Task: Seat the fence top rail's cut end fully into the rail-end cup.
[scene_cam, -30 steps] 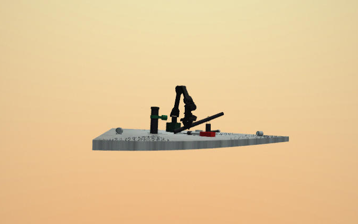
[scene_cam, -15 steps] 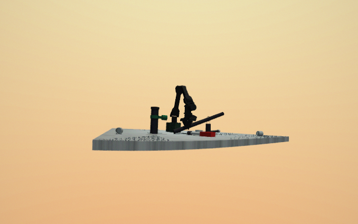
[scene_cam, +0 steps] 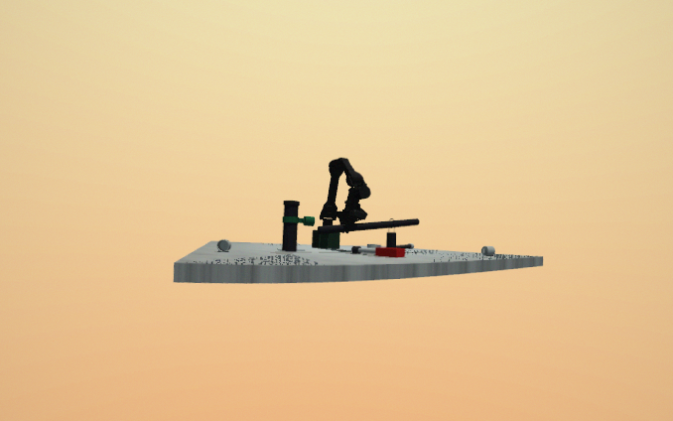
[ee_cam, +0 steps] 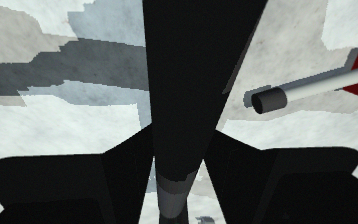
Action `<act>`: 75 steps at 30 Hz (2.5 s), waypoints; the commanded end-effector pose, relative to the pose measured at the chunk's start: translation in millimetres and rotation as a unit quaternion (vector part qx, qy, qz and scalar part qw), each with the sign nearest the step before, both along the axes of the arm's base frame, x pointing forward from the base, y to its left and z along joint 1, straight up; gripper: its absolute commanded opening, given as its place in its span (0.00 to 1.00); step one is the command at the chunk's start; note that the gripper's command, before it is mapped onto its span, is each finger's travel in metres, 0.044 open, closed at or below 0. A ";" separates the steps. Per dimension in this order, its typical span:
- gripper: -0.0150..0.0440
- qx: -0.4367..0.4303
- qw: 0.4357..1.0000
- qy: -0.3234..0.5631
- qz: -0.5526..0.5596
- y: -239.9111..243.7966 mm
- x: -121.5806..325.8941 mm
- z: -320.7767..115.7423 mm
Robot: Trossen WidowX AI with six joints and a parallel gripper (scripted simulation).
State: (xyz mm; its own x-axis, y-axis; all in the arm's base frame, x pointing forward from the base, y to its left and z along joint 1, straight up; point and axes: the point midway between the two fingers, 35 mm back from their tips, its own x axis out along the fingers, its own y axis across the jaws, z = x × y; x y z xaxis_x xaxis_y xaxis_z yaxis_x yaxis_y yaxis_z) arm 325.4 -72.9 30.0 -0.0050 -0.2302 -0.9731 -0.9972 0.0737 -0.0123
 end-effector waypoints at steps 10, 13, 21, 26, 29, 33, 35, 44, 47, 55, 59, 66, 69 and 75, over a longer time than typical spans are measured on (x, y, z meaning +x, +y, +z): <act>0.25 -0.042 0.999 -0.008 0.002 -12.8 3.4 24.6; 0.25 -0.042 0.999 -0.008 0.002 -12.8 3.4 24.6; 0.25 -0.033 0.999 -0.002 0.004 -8.5 1.1 19.0; 0.25 -0.033 0.999 -0.002 0.004 -8.7 1.3 19.3; 0.25 -0.033 0.999 -0.002 0.004 -9.3 1.8 20.3; 0.25 -0.033 0.999 -0.002 0.004 -10.5 3.0 22.5; 0.25 -0.033 0.999 -0.002 0.004 -11.2 3.7 23.7; 0.25 -0.033 0.999 -0.003 0.004 -14.4 7.1 28.9; 0.25 -0.033 0.999 -0.003 0.004 -15.7 8.2 30.5; 0.25 -0.033 0.999 -0.002 0.004 -20.0 8.9 31.3; 0.25 -0.031 1.000 0.000 0.006 -24.5 7.1 29.3; 0.25 -0.027 1.000 0.005 0.009 -33.8 2.8 24.9; 0.25 -0.027 1.000 0.006 0.009 -34.7 2.4 24.5; 0.25 -0.027 1.000 0.006 0.009 -34.7 2.4 24.5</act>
